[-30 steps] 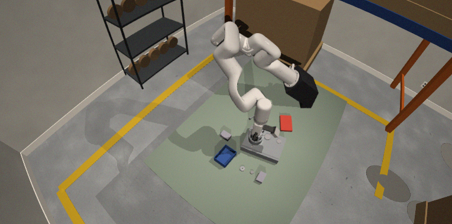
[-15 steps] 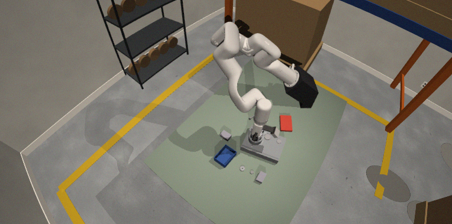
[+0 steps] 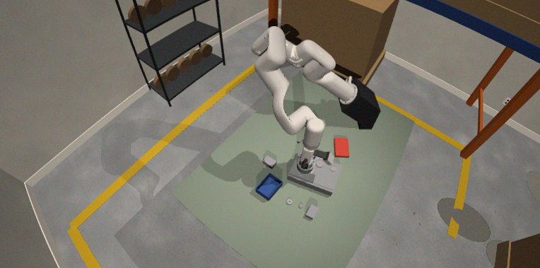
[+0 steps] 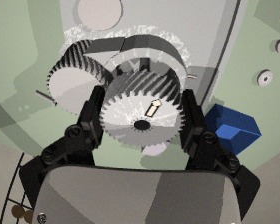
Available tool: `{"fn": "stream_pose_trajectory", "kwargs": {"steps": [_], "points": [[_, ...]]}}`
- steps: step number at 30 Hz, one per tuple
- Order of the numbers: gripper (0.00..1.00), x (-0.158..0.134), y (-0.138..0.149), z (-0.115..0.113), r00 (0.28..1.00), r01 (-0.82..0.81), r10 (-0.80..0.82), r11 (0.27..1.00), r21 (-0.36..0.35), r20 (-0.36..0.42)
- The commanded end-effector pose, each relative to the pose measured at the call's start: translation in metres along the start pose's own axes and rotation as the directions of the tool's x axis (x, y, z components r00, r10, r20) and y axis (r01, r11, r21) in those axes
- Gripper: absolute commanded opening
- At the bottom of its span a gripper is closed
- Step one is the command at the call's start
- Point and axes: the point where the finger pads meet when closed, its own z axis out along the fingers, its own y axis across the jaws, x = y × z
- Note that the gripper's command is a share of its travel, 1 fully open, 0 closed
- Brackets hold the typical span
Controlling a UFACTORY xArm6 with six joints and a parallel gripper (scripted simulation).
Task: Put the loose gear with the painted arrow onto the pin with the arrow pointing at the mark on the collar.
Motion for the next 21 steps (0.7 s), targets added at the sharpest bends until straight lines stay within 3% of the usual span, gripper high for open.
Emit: {"fn": "stream_pose_trajectory", "kwargs": {"steps": [1,12,13,21], "points": [[0.0,0.0001,0.001,-0.0007,1.0,-0.001,0.001,1.0,-0.002,-0.001],[0.0,0.0001,0.001,-0.0007,1.0,-0.001,0.001,1.0,-0.002,-0.001],[1.0,0.0001,0.001,-0.0007,1.0,-0.001,0.001,1.0,-0.002,-0.001],[1.0,0.0001,0.001,-0.0007,1.0,-0.001,0.001,1.0,-0.002,-0.001]]}}
